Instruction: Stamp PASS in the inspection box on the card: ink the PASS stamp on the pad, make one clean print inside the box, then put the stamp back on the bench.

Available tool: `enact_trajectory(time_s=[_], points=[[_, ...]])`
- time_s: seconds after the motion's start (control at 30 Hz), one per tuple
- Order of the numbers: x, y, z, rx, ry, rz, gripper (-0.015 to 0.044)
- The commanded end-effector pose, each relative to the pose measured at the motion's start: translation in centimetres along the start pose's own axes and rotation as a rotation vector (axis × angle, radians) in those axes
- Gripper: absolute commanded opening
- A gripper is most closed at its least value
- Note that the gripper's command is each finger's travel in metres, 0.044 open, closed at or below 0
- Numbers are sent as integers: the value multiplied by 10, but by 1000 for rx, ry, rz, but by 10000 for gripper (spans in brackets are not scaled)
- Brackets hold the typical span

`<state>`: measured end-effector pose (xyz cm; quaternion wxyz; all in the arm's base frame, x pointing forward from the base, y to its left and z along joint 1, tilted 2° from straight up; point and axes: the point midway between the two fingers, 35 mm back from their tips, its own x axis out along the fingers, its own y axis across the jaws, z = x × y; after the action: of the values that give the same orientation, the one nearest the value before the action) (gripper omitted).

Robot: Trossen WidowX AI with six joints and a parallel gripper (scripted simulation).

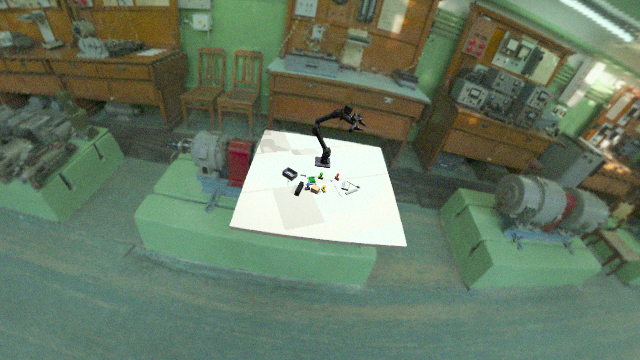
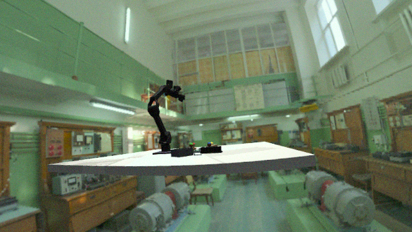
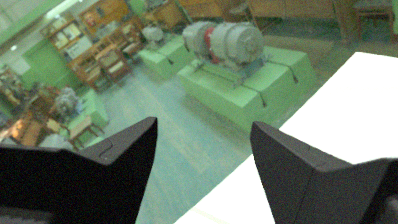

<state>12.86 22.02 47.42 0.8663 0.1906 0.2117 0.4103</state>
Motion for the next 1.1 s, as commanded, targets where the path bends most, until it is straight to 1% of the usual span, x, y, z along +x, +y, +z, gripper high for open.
enact_trajectory(time_s=[0.0, 0.13, 0.3, 0.47, 0.63, 0.77, 0.87, 0.93, 1.07], points=[[30, -58, -16, -114, 73, -214, 227], [47, -124, -32, -192, 184, -416, 227], [45, -209, -57, -232, 362, -633, 227], [20, -286, -89, -206, 572, -795, 227], [-25, -350, -132, -106, 802, -890, 227], [-68, -381, -172, 21, 970, -902, 227], [-93, -395, -197, 115, 1057, -882, 227], [-102, -398, -206, 153, 1086, -868, 227], [-103, -398, -207, 158, 1089, -867, 227]])
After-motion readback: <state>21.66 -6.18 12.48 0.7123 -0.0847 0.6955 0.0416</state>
